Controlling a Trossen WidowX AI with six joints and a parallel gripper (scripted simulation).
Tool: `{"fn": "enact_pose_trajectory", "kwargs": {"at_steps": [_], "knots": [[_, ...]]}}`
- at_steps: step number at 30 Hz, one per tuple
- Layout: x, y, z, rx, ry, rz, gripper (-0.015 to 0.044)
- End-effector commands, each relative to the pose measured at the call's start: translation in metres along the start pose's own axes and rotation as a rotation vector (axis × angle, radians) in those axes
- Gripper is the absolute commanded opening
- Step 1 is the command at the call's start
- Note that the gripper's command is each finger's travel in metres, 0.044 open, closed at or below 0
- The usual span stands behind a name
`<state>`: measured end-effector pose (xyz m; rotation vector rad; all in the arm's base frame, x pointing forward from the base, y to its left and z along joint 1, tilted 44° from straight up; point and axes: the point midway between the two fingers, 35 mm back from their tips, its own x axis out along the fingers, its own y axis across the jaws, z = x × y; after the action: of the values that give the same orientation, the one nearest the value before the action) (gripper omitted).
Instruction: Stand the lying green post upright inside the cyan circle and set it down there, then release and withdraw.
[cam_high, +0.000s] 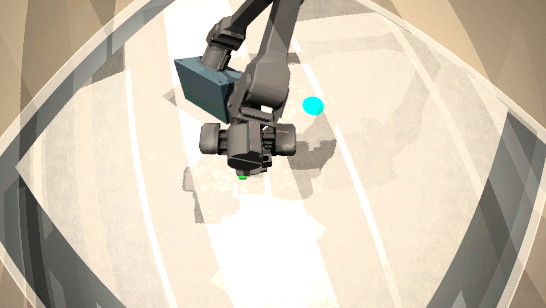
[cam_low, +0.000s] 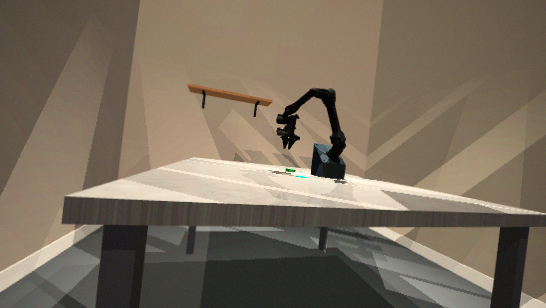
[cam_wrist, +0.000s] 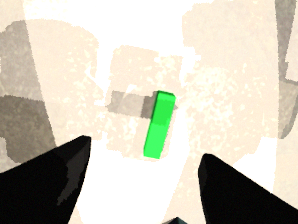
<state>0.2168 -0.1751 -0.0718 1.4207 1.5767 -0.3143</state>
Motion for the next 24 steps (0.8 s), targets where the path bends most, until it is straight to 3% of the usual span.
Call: {"fn": "enact_pose_trajectory", "kwargs": {"at_steps": [1, 6, 14, 19, 24], "knots": [[0.012, -0.022, -0.009, 0.050, 0.068, -0.006, 0.0233], [0.022, -0.022, -0.009, 0.052, 0.070, -0.007, 0.0233], [0.124, -0.022, -0.017, 0.051, 0.073, -0.004, 0.0233], [0.131, -0.022, -0.019, 0.051, 0.074, -0.003, 0.0233], [0.131, -0.022, -0.019, 0.051, 0.074, -0.003, 0.0101]]}}
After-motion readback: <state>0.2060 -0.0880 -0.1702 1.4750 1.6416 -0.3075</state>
